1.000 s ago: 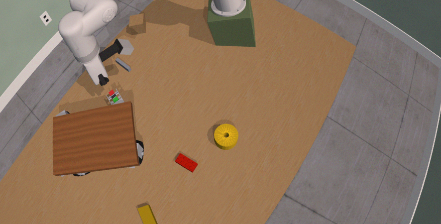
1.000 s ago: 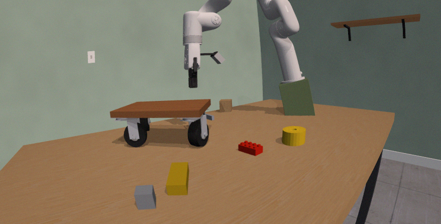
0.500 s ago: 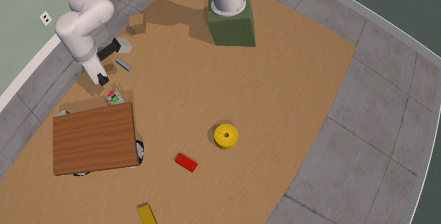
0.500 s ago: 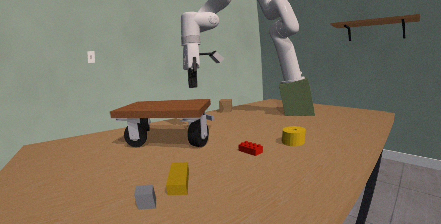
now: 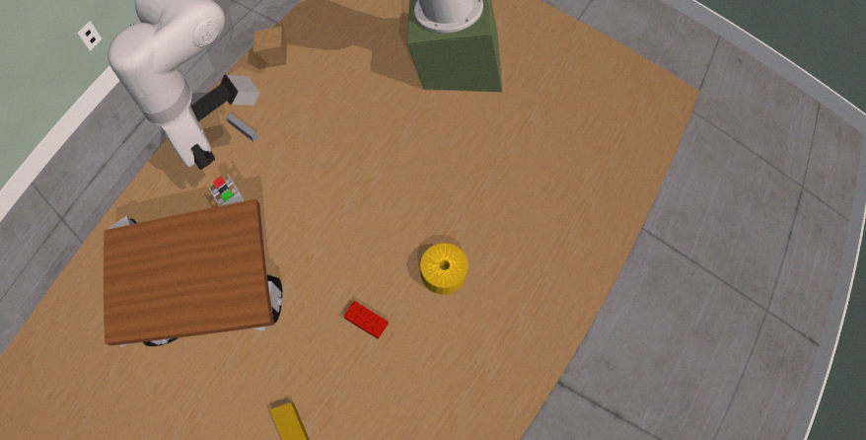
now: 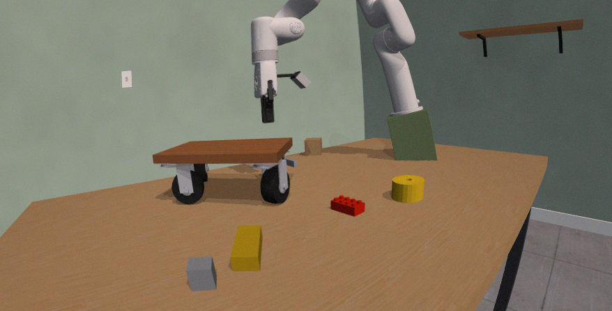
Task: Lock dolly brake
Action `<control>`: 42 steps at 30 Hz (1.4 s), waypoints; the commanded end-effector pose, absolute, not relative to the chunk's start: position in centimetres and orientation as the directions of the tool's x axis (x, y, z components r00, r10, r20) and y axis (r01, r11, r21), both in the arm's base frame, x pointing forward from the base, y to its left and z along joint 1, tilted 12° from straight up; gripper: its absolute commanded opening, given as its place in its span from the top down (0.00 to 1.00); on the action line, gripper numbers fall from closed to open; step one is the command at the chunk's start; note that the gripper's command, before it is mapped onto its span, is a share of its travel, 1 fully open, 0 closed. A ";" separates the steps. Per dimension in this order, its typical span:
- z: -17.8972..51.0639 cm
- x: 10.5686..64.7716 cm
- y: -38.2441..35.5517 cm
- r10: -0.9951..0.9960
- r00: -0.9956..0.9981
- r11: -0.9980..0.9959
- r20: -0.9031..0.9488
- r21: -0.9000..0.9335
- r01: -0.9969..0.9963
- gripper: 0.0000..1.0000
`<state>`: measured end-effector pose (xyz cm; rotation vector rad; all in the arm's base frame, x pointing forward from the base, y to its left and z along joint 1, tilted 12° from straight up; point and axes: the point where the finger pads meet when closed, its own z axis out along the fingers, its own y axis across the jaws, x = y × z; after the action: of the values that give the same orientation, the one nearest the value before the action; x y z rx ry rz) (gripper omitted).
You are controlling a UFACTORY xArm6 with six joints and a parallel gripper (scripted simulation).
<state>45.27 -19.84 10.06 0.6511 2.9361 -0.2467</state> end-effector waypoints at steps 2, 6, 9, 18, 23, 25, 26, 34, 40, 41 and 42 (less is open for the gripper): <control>9.8 45.4 -20.0 0.408 -0.899 0.894 -0.160 -0.132 0.429 1.00; 9.2 45.5 -20.1 0.408 -0.899 0.894 -0.160 -0.132 0.429 1.00; 8.7 45.5 -20.1 0.408 -0.899 0.894 -0.160 -0.132 0.429 1.00; 7.2 45.7 -20.4 0.408 -0.899 0.894 -0.160 -0.132 0.429 1.00; 6.2 45.8 -20.6 0.408 -0.899 0.894 -0.160 -0.132 0.429 1.00; 5.7 45.8 -20.7 0.408 -0.899 0.894 -0.160 -0.132 0.429 1.00; 5.5 45.8 -20.7 0.408 -0.899 0.894 -0.160 -0.132 0.429 1.00; 4.5 45.9 -20.9 0.408 -0.899 0.894 -0.160 -0.132 0.429 1.00; 3.8 46.0 -21.0 0.408 -0.899 0.894 -0.160 -0.132 0.429 1.00; 3.7 46.0 -21.0 0.408 -0.899 0.894 -0.160 -0.132 0.429 1.00; 3.6 46.0 -21.0 0.408 -0.899 0.894 -0.160 -0.132 0.429 1.00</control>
<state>45.83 -20.92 3.90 0.6514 2.9359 -0.2468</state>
